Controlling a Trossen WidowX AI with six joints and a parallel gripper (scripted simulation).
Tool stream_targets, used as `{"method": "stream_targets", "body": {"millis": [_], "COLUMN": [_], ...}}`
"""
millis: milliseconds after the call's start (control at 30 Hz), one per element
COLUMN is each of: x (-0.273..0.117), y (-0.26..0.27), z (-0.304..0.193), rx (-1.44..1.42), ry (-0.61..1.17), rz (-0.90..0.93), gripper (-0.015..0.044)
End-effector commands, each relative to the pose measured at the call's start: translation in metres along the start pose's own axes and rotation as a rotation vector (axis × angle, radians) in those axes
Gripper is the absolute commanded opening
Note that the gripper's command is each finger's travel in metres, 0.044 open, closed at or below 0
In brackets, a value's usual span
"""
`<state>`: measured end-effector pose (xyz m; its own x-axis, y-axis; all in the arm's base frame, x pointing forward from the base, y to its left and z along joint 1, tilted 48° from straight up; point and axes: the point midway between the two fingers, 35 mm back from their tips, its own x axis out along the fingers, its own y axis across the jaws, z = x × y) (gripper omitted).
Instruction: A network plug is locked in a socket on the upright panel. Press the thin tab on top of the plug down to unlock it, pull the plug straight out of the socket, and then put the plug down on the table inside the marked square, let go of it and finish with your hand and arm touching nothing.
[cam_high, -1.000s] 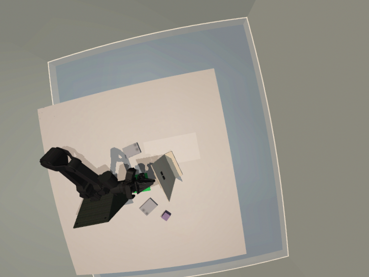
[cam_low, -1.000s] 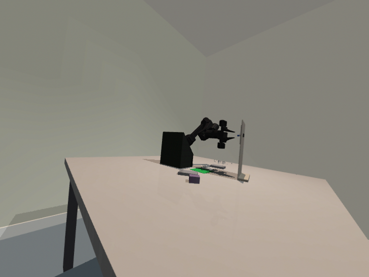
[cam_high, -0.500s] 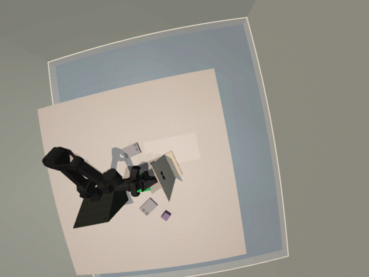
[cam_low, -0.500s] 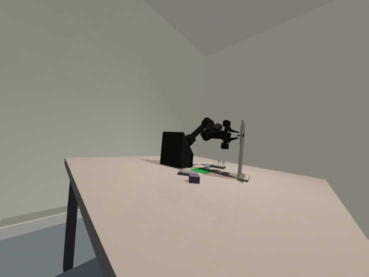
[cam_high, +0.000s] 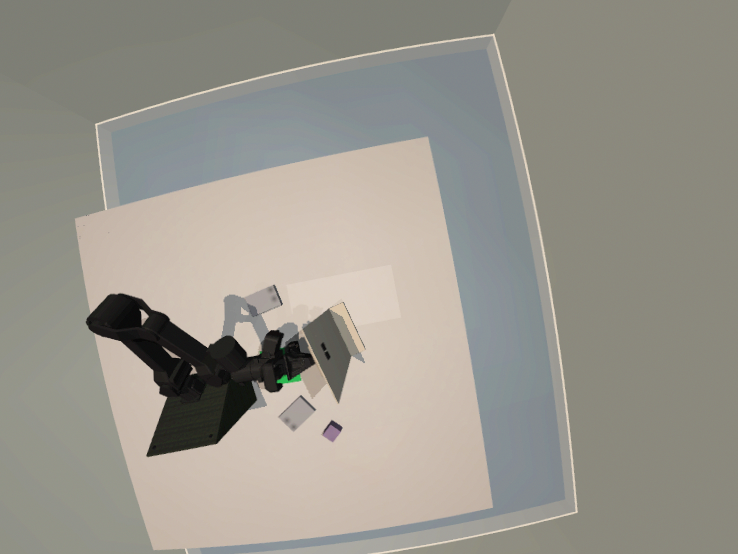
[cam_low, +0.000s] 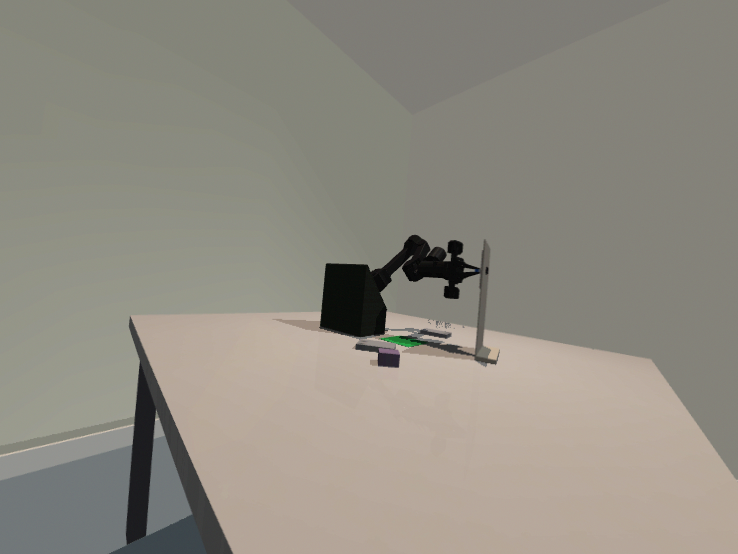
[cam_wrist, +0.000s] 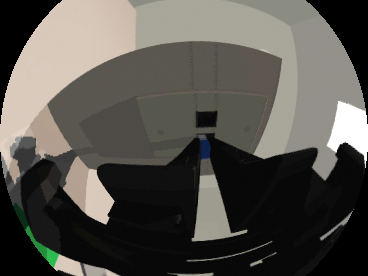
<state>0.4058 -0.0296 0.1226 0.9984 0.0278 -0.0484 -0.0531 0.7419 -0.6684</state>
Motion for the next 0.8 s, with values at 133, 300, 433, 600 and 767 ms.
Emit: {"method": "stream_targets", "body": {"millis": [133, 300, 433, 600, 767], "x": [0.0, -0.002, -0.004, -0.007, -0.01], "y": [0.0, 0.0, 0.0, 0.0, 0.001], "z": [-0.002, -0.002, -0.002, -0.002, -0.003], "rx": [0.003, 0.003, 0.003, 0.003, 0.003], "ry": [0.005, 0.005, 0.005, 0.005, 0.006], "rz": [0.001, 0.001, 0.001, 0.001, 0.001], "gripper": [0.0, 0.0, 0.0, 0.0, 0.0]}}
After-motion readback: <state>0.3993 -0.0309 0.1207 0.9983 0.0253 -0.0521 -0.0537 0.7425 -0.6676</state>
